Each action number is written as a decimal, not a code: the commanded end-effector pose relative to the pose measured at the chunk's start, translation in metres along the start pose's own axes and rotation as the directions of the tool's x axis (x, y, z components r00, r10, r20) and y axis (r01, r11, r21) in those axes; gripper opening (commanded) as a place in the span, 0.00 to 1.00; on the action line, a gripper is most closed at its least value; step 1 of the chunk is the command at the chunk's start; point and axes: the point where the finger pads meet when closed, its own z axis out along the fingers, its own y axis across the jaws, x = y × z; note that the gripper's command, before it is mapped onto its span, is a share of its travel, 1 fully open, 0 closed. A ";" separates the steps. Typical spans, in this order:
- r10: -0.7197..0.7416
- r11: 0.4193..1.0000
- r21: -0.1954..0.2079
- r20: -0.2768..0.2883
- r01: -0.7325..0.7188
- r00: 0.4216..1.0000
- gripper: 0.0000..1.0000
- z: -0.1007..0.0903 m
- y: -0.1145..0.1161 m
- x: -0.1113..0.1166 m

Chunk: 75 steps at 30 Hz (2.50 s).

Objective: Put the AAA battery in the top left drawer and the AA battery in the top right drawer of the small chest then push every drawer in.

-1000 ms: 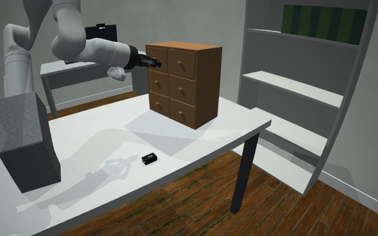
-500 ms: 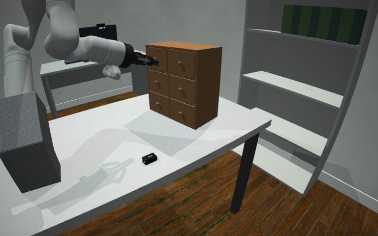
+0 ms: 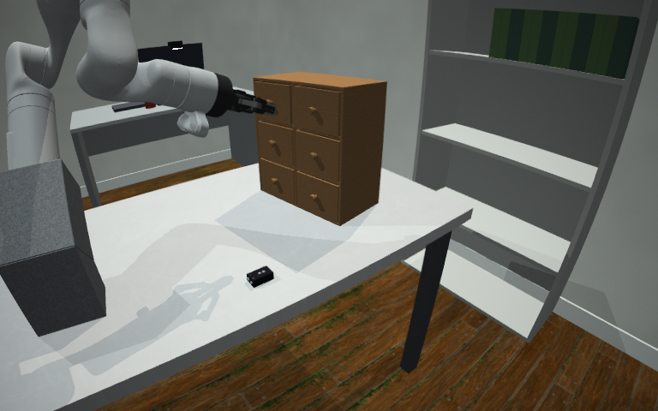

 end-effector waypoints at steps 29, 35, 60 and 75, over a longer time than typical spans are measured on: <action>-0.006 1.000 0.001 -0.145 0.007 0.989 0.00 -0.013 0.000 -0.010; -0.006 1.000 0.001 -0.194 0.007 0.981 0.00 -0.018 0.000 -0.013; -0.006 1.000 0.001 -0.395 0.007 0.919 0.00 -0.037 0.000 -0.024; -0.005 1.000 0.001 -0.535 0.007 0.845 0.00 -0.051 0.000 -0.032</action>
